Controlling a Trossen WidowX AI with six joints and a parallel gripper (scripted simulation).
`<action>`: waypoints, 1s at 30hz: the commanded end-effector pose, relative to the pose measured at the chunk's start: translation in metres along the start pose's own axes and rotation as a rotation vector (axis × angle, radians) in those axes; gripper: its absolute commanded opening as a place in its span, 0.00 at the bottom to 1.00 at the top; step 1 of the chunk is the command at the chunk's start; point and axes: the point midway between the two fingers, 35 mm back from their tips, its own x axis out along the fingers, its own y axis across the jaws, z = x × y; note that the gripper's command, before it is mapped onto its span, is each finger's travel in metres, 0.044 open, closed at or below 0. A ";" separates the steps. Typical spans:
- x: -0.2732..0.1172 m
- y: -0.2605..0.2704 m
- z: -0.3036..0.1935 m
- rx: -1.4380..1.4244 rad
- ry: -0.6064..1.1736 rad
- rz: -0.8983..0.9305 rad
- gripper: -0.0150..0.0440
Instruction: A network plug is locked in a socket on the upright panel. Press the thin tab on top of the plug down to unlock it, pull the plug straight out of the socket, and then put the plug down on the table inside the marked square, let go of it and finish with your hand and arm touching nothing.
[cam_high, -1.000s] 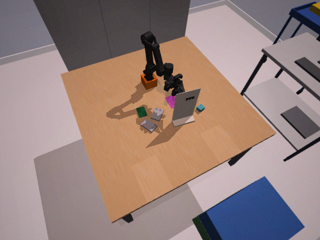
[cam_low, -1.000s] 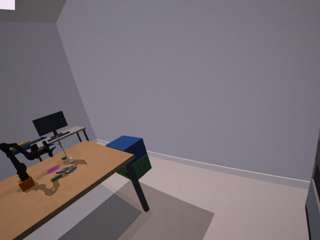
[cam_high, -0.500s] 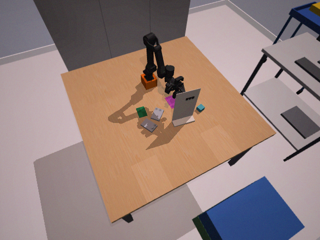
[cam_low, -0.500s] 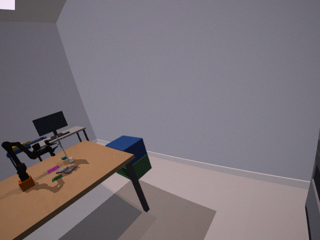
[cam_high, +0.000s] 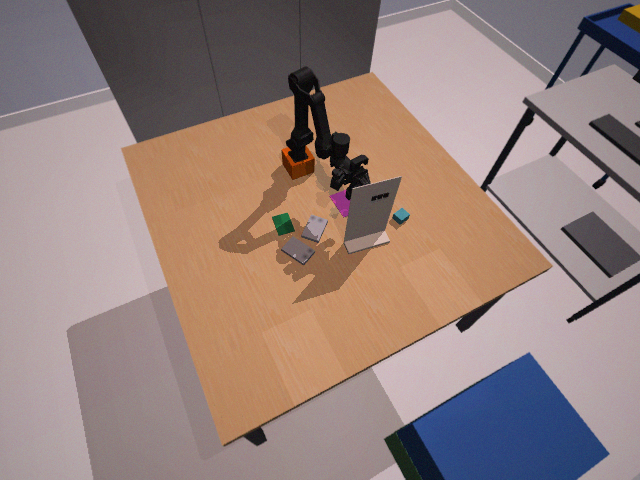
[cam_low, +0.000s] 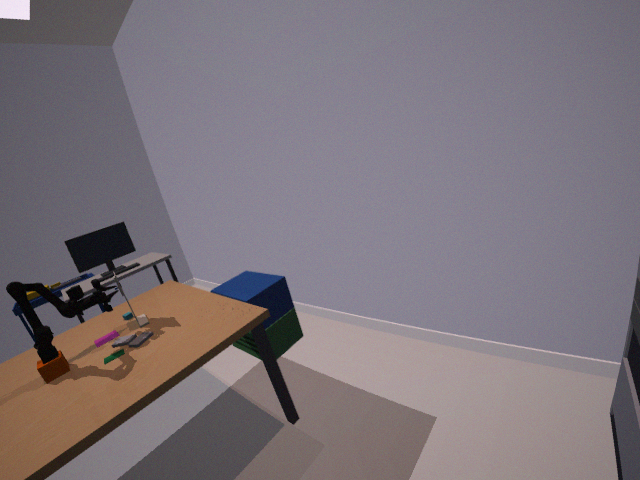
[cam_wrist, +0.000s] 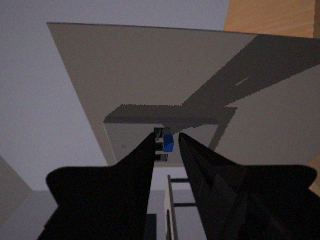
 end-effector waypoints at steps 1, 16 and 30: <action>0.001 0.001 0.000 0.003 0.003 0.003 0.41; 0.001 0.001 0.000 0.003 0.003 0.003 0.25; -0.006 0.001 -0.002 0.004 0.003 0.003 0.25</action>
